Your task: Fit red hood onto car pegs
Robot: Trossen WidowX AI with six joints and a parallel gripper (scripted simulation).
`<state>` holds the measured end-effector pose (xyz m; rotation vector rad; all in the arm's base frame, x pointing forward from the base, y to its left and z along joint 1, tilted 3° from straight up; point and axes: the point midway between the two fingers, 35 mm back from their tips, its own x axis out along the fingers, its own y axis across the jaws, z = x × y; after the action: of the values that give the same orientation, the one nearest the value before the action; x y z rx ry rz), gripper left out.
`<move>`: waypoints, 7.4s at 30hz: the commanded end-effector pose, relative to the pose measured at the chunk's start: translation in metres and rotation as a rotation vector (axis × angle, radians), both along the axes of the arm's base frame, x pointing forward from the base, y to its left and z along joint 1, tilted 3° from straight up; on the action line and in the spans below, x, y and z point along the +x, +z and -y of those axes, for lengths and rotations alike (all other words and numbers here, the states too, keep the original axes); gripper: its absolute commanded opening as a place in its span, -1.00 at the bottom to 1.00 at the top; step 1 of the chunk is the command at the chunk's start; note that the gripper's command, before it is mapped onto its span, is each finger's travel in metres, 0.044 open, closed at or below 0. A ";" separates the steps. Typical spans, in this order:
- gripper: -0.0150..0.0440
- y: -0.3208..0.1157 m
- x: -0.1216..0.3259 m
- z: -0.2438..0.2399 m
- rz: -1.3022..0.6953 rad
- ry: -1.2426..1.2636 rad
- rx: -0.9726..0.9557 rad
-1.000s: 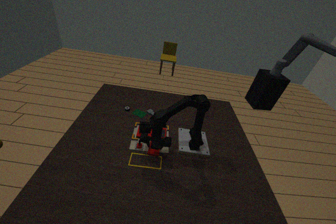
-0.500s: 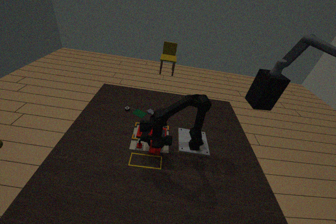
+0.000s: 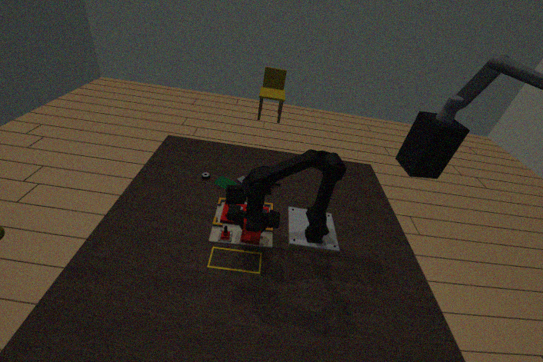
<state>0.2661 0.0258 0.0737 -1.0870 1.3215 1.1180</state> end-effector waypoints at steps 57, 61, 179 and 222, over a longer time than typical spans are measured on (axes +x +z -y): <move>-0.49 0.038 0.055 0.124 0.199 -1.453 0.058; -0.49 0.038 0.056 0.129 0.205 -1.504 0.062; 0.67 -0.031 0.055 0.134 0.206 -1.507 0.056; 1.00 0.041 0.063 0.132 0.050 -1.511 -0.062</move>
<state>0.3287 -0.1056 0.1141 0.0536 1.5904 -0.0908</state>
